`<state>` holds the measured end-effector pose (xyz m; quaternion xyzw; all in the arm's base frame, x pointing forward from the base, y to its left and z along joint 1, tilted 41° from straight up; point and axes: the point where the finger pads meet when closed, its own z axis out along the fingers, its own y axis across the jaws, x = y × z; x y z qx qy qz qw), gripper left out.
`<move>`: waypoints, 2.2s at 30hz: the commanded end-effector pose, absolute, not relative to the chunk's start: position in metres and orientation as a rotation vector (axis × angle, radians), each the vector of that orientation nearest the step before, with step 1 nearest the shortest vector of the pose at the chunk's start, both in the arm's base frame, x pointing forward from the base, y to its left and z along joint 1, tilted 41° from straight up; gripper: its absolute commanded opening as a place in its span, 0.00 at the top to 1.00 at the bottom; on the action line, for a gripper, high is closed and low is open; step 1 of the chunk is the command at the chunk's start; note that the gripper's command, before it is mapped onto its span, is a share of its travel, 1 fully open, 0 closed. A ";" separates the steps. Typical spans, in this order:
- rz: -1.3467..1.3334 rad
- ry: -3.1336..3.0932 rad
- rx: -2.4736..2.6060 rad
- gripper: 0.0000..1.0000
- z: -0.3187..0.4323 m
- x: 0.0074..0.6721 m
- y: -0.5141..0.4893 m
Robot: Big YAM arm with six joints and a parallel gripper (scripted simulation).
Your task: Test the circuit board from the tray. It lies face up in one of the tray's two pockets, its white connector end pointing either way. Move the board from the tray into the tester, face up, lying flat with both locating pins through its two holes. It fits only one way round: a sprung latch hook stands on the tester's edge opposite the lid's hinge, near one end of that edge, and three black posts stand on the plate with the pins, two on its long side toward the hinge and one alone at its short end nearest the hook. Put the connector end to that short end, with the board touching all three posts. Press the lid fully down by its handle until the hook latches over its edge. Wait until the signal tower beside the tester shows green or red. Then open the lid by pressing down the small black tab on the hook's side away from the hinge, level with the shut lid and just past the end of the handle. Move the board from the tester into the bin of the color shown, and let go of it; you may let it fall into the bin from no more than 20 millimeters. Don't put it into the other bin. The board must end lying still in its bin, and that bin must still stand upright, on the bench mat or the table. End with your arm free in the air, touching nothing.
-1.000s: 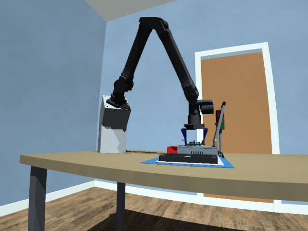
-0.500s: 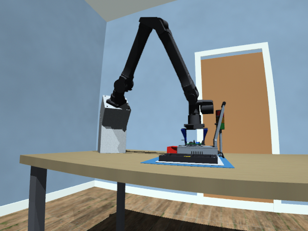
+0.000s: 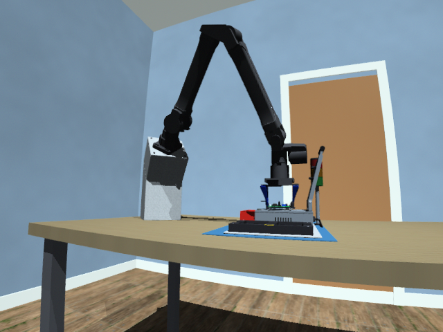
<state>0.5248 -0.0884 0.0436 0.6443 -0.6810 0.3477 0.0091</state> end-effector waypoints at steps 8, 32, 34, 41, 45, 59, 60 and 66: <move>1.108 -2.131 2.031 0.08 0.063 0.521 -0.073; 1.115 -2.142 2.031 0.08 0.200 0.456 0.013; 1.149 -2.167 2.031 0.08 0.228 0.445 0.021; 1.147 -2.173 2.032 0.08 0.261 0.425 0.041; 1.117 -2.148 2.032 0.08 0.255 0.424 0.047; 1.089 -2.144 2.002 0.52 0.243 0.415 0.033; 1.089 -2.144 2.002 0.52 0.243 0.415 0.033; 1.089 -2.144 2.002 0.52 0.243 0.415 0.033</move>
